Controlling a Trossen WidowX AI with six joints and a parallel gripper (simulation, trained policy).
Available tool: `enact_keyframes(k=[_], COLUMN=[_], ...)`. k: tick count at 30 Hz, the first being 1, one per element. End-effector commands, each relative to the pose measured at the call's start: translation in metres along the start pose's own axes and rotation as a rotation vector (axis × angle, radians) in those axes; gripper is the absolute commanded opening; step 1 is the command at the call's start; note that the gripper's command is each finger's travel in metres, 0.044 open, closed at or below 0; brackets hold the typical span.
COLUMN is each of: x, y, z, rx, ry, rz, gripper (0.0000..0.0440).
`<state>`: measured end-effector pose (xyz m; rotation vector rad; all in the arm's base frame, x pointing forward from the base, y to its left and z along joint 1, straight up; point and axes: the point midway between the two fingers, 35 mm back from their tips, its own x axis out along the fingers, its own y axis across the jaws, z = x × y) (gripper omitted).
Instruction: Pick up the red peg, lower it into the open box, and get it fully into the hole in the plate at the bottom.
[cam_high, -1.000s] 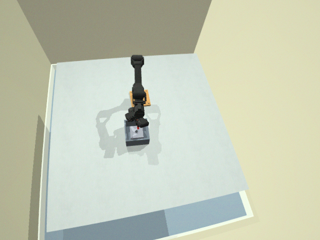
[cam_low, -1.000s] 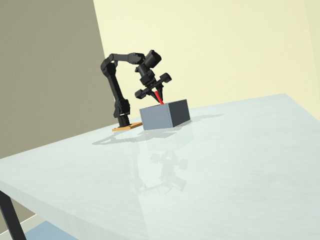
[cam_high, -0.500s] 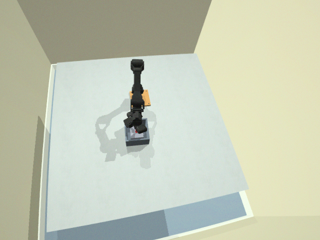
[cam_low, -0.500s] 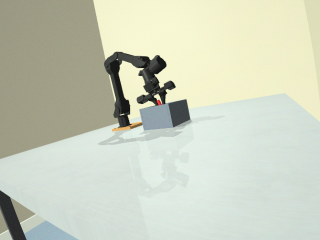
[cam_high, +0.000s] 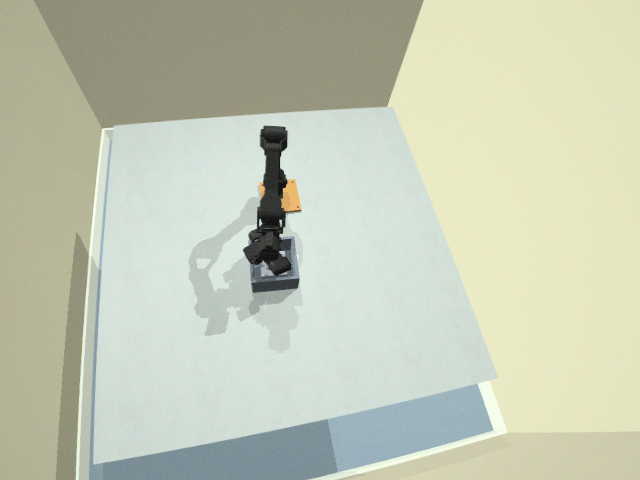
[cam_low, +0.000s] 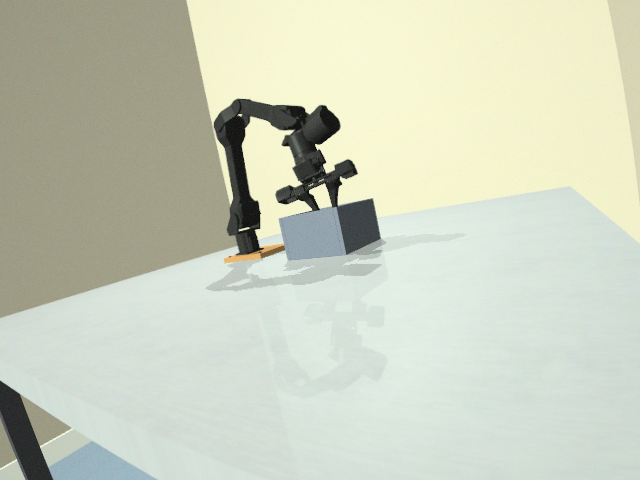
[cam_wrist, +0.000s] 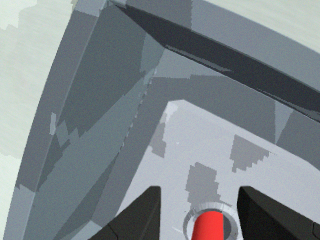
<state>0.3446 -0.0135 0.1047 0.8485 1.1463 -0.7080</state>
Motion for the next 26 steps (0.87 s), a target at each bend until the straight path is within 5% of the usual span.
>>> enact_keyframes(k=[1, 26], x=[0.002, 0.007], y=[0.004, -0.002], z=[0.007, 0.058], rx=[-0.01, -0.005], ry=[0.013, 0.037], rz=[-0.009, -0.089], gripper=[0.015, 0.0142])
